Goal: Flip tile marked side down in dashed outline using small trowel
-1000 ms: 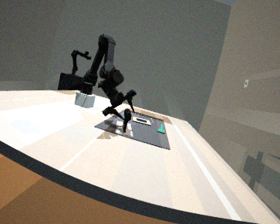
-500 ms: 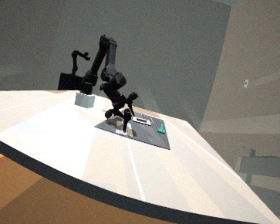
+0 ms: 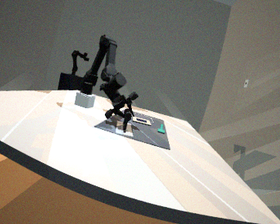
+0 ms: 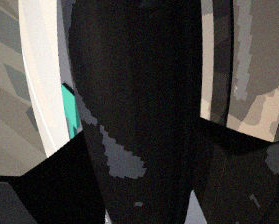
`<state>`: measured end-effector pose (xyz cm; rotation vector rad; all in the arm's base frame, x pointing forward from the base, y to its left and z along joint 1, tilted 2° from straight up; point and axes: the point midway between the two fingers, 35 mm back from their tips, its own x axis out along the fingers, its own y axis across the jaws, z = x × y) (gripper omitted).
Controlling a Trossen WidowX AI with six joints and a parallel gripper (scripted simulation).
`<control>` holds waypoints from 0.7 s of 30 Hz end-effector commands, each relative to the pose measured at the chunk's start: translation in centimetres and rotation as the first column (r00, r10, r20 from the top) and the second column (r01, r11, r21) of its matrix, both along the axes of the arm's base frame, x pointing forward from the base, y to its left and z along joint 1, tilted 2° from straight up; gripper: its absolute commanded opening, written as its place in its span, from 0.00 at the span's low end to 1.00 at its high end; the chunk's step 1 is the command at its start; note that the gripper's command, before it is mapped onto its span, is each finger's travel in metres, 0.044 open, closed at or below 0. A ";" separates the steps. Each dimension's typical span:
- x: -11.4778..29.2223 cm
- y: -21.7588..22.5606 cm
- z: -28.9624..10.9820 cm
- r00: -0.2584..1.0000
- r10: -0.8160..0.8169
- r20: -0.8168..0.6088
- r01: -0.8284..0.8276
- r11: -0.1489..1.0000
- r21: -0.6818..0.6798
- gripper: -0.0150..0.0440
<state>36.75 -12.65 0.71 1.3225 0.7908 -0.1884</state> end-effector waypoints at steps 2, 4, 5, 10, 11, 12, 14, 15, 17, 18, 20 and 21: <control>0.1 -0.1 0.0 1.000 -0.004 0.001 0.004 1.000 -0.004 0.29; 0.1 -0.1 0.0 1.000 -0.004 0.001 0.004 1.000 -0.004 0.27; 0.1 -0.1 0.0 1.000 -0.004 0.001 0.004 1.000 -0.004 0.26; 0.1 -0.2 1.9 1.000 -0.003 0.001 0.003 1.000 -0.003 0.25; 0.1 -0.2 2.5 1.000 -0.003 0.001 0.003 1.000 -0.002 0.25; 0.1 -0.1 3.0 1.000 -0.002 0.001 0.002 1.000 -0.002 0.25; 0.0 -0.1 4.1 1.000 -0.001 0.001 0.001 1.000 -0.001 0.25; -0.1 0.0 4.7 1.000 -0.001 0.001 0.001 1.000 -0.001 0.25; -0.2 0.0 5.7 1.000 0.000 0.000 0.000 1.000 -0.001 0.25; -0.3 0.1 5.9 1.000 0.000 0.000 0.000 1.000 0.000 0.25; -0.3 0.1 6.0 1.000 0.000 0.000 0.000 1.000 0.000 0.25; -0.3 0.1 6.0 1.000 0.000 0.000 0.000 1.000 0.000 0.25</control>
